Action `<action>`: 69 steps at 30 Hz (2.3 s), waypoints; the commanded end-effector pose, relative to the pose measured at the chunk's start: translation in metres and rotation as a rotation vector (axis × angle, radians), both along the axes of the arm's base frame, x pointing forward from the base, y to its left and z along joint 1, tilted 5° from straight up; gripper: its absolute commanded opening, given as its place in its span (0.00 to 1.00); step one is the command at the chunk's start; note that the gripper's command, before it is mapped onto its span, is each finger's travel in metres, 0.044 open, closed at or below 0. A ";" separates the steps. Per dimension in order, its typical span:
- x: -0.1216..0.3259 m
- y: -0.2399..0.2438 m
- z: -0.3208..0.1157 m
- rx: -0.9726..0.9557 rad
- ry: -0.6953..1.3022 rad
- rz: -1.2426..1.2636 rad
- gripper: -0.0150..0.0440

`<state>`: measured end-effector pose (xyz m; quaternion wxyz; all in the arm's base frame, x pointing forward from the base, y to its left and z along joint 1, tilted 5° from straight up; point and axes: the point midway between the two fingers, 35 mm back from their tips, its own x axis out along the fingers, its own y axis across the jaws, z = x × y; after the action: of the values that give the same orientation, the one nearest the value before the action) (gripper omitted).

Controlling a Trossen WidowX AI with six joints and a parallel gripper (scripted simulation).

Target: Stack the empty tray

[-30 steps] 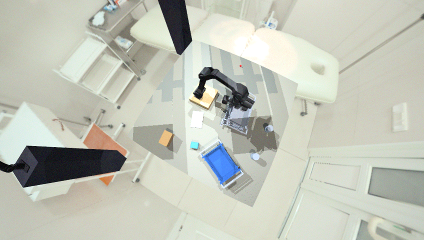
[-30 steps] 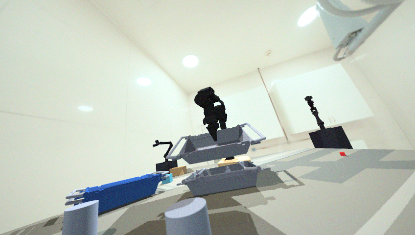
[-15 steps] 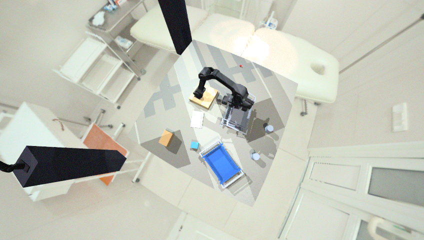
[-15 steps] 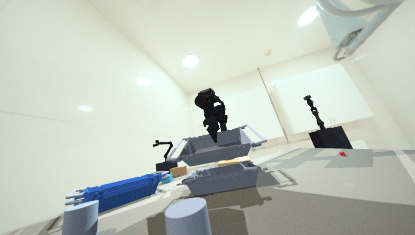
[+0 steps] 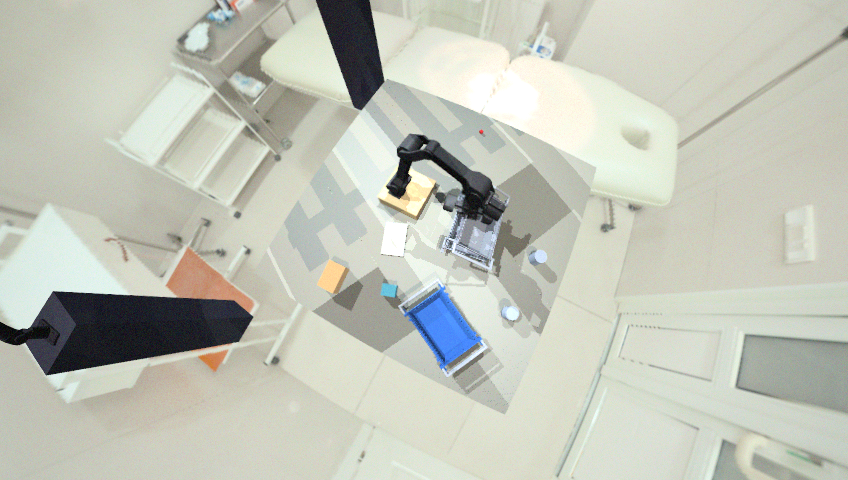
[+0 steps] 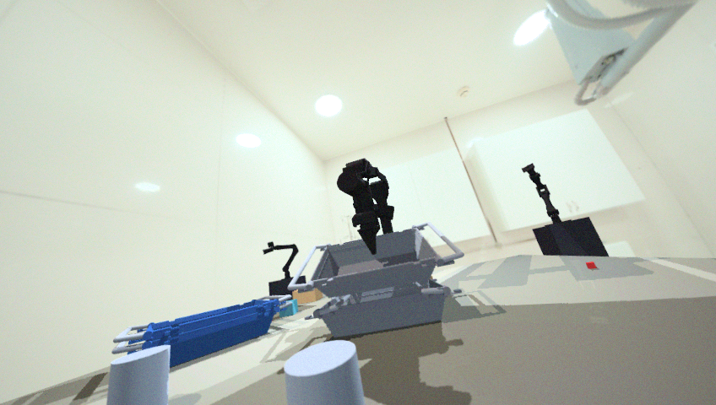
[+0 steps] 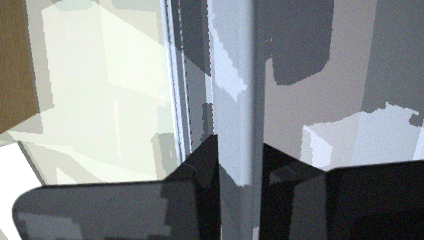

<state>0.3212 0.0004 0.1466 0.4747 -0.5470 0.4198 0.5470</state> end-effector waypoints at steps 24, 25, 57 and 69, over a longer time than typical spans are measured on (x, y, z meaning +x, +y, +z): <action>-0.009 -0.001 -0.021 0.005 -0.024 -0.003 0.25; -0.010 -0.001 -0.022 0.005 -0.024 -0.003 0.25; -0.018 -0.002 -0.040 0.005 -0.023 -0.003 0.25; -0.021 -0.002 -0.049 0.005 -0.023 -0.003 0.25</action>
<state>0.3033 -0.0011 0.1040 0.4860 -0.5544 0.4105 0.5367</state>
